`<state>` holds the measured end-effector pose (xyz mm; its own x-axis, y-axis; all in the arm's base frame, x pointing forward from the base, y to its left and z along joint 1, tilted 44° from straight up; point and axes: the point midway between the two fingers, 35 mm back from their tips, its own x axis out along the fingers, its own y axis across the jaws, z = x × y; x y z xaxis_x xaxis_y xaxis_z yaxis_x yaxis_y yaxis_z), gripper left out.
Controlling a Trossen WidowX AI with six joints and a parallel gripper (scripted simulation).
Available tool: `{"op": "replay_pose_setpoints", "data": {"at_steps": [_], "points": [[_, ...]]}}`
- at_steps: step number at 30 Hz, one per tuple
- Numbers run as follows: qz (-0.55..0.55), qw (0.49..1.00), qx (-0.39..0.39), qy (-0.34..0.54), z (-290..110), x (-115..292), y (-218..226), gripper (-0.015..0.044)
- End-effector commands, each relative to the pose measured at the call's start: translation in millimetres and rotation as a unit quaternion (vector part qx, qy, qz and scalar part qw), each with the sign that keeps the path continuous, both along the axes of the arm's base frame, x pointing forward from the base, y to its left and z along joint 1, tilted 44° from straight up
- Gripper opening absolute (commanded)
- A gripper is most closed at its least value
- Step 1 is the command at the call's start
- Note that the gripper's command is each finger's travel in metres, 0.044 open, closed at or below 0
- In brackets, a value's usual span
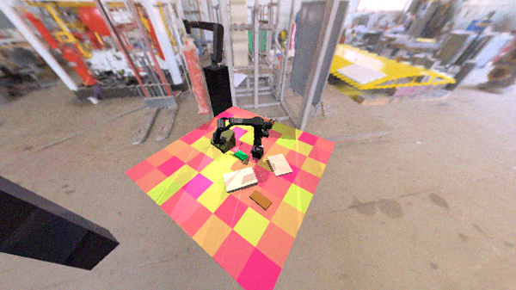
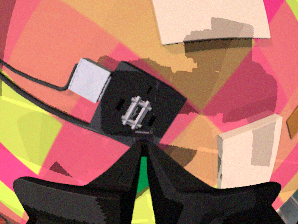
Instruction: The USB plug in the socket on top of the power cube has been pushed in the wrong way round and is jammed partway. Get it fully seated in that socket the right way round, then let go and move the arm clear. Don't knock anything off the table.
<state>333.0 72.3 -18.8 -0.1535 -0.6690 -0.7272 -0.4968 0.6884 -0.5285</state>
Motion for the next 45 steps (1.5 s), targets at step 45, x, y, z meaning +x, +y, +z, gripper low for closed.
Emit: {"op": "replay_pose_setpoints", "data": {"at_steps": [45], "points": [[0.397, 0.838, 0.084, 0.364, -0.2, 0.2, 0.0, 0.0]]}}
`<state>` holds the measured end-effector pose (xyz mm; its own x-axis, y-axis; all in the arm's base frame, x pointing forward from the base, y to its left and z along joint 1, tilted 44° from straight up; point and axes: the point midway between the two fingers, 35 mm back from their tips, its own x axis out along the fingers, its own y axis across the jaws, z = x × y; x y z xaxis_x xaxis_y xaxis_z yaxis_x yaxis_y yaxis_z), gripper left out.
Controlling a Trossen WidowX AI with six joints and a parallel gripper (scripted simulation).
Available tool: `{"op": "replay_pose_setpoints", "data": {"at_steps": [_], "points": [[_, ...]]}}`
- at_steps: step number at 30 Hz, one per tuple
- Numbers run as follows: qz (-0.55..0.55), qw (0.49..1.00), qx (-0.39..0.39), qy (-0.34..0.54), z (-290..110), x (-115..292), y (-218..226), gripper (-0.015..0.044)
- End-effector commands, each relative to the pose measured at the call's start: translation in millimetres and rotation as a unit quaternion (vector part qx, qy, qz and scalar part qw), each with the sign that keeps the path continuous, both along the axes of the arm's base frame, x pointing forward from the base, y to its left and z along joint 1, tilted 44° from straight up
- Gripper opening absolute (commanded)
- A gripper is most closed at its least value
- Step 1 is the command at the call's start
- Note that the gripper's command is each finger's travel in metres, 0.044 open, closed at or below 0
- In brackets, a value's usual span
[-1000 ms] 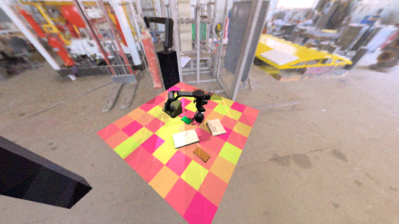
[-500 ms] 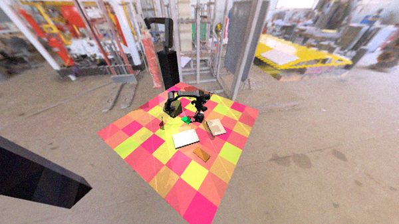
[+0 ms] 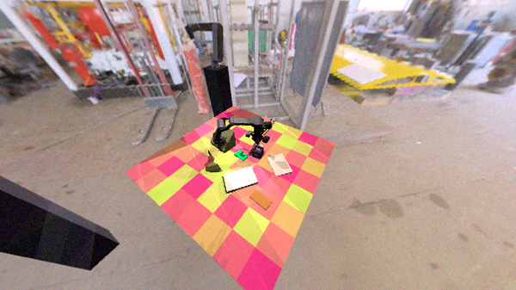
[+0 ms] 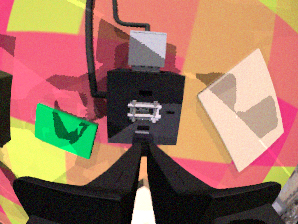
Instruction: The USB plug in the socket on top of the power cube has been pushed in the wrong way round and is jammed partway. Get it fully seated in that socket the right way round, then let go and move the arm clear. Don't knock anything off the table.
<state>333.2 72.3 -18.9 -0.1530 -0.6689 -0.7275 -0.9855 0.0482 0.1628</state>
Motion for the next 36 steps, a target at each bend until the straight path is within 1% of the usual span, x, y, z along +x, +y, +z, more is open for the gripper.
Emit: {"op": "replay_pose_setpoints", "data": {"at_steps": [1, 36], "points": [[0.012, 1.0, 0.003, 0.011, -0.1, 0.0, 0.0, 0.0], [0.008, 1.0, 0.013, 0.008, -3.5, -0.2, -0.7, 0.0]]}}
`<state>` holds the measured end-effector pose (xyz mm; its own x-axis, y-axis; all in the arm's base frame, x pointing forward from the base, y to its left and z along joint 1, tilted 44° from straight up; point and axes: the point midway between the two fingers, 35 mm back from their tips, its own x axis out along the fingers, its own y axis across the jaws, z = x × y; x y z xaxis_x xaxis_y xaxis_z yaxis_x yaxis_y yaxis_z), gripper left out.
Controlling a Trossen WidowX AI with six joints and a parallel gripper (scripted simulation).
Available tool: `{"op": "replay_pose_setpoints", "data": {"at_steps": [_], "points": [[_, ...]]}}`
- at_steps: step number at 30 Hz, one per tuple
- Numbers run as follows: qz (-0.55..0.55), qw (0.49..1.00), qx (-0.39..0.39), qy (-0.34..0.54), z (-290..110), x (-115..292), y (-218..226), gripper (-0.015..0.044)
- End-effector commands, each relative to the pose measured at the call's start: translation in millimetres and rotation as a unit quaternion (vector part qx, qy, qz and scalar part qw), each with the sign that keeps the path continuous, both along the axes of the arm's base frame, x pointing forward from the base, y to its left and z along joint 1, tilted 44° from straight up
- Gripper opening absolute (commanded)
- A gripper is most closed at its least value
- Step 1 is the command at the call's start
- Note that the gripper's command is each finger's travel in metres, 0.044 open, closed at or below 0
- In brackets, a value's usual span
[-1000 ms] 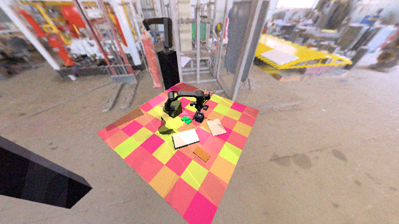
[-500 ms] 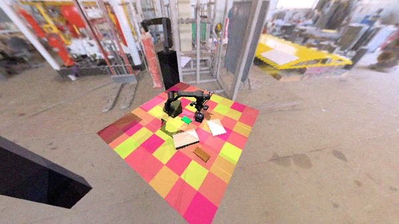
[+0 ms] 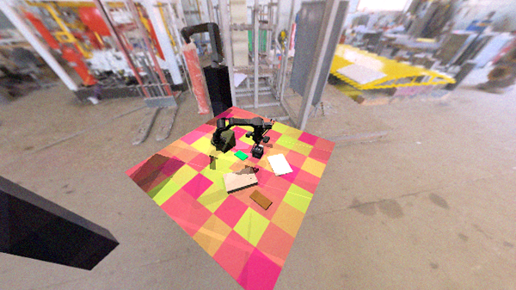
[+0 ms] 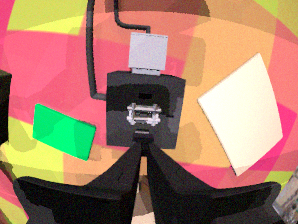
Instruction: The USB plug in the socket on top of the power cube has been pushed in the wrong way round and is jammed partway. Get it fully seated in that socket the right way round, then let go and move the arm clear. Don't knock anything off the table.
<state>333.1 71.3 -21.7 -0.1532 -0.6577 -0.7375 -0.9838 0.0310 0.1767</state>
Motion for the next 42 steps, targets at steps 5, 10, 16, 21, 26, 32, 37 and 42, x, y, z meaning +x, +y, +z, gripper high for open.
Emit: {"op": "replay_pose_setpoints", "data": {"at_steps": [5, 10, 16, 21, 26, 32, 37, 42], "points": [[0.001, 1.0, 0.006, 0.002, -1.3, -0.2, 0.2, 0.0], [0.0, 1.0, 0.008, 0.002, -2.0, -0.2, 0.1, 0.0], [0.0, 1.0, 0.011, 0.002, -2.8, -0.3, -0.1, 0.0], [0.0, 1.0, 0.013, 0.002, -3.4, -0.4, -0.2, 0.0], [0.0, 1.0, 0.015, 0.002, -4.1, -0.4, -0.4, 0.0], [0.0, 1.0, 0.018, 0.002, -4.9, -0.5, -0.5, 0.0], [-0.001, 1.0, 0.02, 0.002, -5.6, -0.5, -0.7, 0.0], [-0.001, 1.0, 0.022, 0.002, -6.2, -0.5, -0.8, 0.0]]}}
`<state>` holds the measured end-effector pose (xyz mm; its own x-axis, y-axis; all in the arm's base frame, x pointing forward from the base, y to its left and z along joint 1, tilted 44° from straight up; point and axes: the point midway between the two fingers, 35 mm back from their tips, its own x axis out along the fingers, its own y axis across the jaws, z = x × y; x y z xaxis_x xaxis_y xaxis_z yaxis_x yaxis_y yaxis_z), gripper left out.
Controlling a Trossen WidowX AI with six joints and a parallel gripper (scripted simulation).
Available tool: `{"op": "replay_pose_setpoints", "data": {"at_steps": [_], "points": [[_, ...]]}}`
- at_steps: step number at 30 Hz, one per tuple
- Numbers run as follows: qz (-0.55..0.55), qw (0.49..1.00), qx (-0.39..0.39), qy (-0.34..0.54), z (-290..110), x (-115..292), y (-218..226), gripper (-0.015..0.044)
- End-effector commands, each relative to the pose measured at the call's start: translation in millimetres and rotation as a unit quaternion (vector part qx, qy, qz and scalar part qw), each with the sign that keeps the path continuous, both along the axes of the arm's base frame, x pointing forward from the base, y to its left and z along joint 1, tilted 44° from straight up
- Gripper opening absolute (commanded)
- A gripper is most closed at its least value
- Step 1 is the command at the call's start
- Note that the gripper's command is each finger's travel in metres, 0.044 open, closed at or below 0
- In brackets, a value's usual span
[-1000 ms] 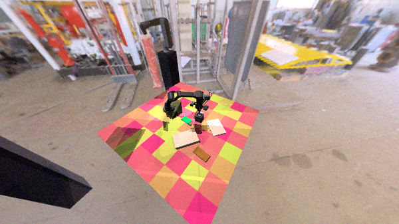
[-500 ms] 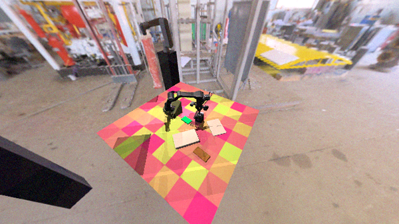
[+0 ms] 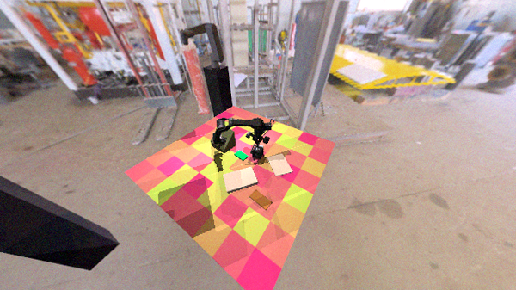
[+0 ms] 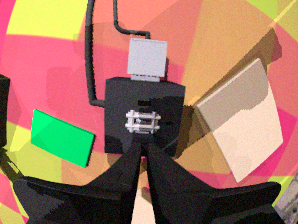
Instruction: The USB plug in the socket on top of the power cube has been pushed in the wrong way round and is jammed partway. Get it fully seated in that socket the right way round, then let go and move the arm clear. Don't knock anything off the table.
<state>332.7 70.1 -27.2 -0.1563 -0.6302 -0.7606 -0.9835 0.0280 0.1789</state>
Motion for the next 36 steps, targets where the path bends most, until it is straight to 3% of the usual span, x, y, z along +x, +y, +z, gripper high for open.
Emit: {"op": "replay_pose_setpoints", "data": {"at_steps": [1, 36], "points": [[0.001, 1.0, 0.005, 0.002, -0.8, -0.1, 0.4, 0.0], [-0.001, 1.0, 0.02, 0.002, -5.5, -0.5, -0.7, 0.0]]}}
